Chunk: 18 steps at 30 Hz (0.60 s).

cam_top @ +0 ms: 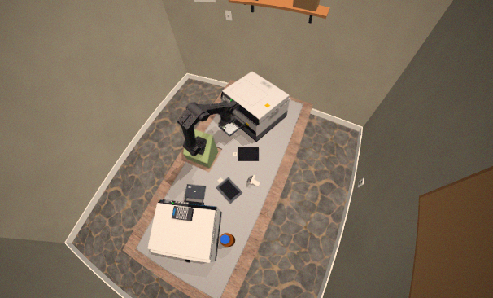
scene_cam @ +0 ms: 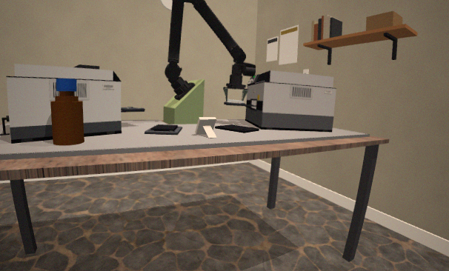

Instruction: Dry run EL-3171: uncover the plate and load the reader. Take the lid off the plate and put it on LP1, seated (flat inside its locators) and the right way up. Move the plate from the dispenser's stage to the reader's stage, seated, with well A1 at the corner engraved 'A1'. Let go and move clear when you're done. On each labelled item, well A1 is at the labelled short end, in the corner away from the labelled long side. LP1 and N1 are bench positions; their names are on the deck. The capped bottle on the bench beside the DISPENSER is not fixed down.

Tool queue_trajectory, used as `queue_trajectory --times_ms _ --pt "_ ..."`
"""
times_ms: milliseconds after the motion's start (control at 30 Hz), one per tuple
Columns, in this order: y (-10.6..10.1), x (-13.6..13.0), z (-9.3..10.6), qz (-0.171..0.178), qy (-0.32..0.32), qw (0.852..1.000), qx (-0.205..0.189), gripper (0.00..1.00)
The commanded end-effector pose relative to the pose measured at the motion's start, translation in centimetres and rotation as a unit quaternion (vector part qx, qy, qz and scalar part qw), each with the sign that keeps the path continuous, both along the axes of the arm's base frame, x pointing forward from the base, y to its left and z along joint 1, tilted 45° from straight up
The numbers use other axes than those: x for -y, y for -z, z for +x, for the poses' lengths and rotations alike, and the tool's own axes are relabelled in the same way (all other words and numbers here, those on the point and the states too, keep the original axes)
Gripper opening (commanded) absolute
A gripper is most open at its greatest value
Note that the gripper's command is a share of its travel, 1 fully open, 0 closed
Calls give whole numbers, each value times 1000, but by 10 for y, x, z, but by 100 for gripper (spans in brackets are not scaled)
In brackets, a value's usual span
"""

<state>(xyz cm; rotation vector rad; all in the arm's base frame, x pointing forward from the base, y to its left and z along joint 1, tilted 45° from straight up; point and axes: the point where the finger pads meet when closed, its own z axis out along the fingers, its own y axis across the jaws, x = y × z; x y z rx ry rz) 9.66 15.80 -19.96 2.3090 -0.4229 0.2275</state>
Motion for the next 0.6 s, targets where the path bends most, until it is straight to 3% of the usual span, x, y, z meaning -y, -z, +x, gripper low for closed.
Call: queue_trajectory --times_ms 0,567 --pt "20 26 1 -18 32 999 15 86" --pt "22 29 1 -19 35 999 18 86"
